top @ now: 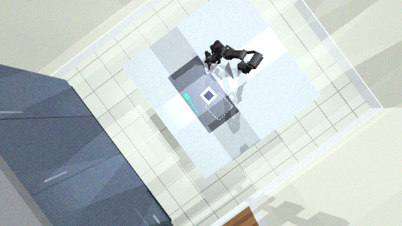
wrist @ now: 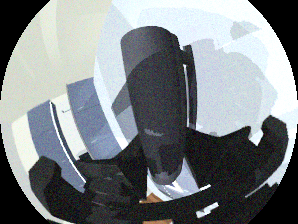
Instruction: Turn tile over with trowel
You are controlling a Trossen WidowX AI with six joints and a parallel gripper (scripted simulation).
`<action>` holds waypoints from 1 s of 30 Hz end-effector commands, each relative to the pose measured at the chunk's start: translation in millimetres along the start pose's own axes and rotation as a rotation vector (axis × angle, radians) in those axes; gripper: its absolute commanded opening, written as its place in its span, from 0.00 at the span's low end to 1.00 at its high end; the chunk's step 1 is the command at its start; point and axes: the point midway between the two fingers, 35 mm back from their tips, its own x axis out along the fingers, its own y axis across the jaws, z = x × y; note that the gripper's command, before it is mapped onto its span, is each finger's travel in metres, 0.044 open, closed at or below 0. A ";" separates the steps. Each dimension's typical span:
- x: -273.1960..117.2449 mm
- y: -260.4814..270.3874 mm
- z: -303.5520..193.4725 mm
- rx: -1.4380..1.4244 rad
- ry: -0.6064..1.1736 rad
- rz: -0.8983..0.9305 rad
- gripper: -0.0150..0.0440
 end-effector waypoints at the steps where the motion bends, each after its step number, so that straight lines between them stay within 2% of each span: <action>1: -6.7 11.3 2.6 -0.017 -0.011 0.008 0.25; 14: -38.0 46.1 0.5 -0.008 -0.003 0.005 0.25; 30: -28.8 57.0 -7.8 -0.060 0.008 -0.001 0.25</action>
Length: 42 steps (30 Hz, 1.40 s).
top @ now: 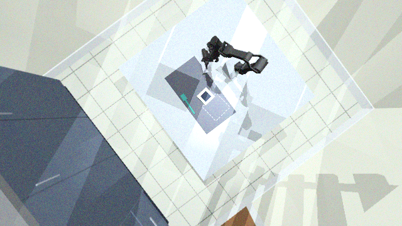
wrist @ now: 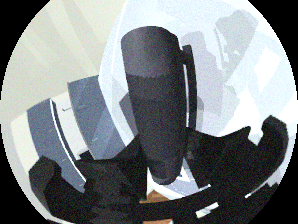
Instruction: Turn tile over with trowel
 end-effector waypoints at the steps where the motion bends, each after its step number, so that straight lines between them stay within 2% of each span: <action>1: 7.2 15.9 -6.4 -0.058 0.010 0.011 0.25; 16: 46.8 51.8 -52.5 -0.235 0.093 0.024 0.25; 35: 100.2 81.5 -149.7 -0.409 0.332 0.051 0.25; 42: 101.8 81.7 -153.6 -0.415 0.342 0.050 0.25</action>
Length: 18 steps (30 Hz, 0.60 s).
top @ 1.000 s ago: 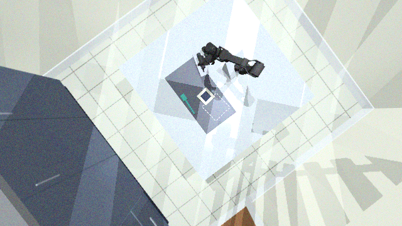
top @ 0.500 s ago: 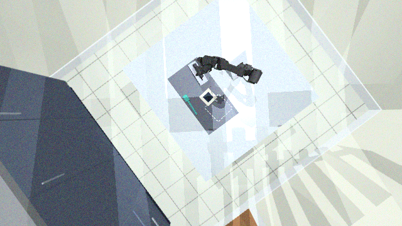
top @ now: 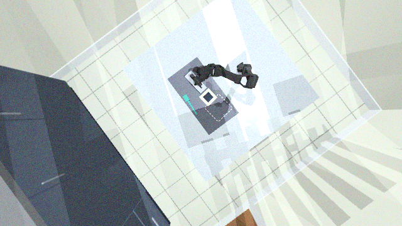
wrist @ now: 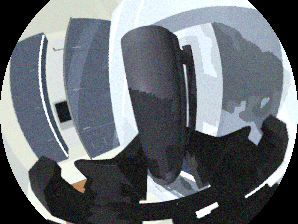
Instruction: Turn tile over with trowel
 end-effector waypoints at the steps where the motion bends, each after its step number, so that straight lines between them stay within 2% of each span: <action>1: 0.2 6.8 0.8 -0.009 0.002 0.016 0.25; 18: 18.8 -12.3 -0.2 -0.009 0.002 0.015 0.25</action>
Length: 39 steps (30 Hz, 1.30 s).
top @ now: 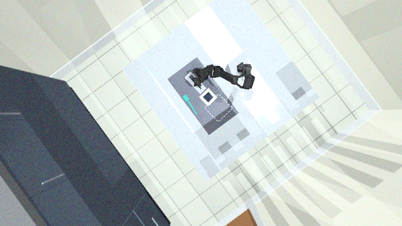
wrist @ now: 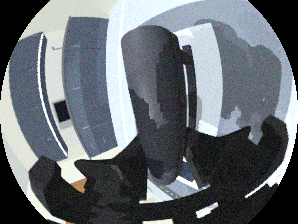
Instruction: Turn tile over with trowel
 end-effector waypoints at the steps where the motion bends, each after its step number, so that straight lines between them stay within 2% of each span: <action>1: 3.0 -1.9 0.8 -0.004 -0.008 0.010 0.25; 12: 10.6 -10.7 -1.5 -0.003 -0.007 0.011 0.25; 39: 8.7 -7.1 -44.7 -0.001 -0.007 0.009 0.25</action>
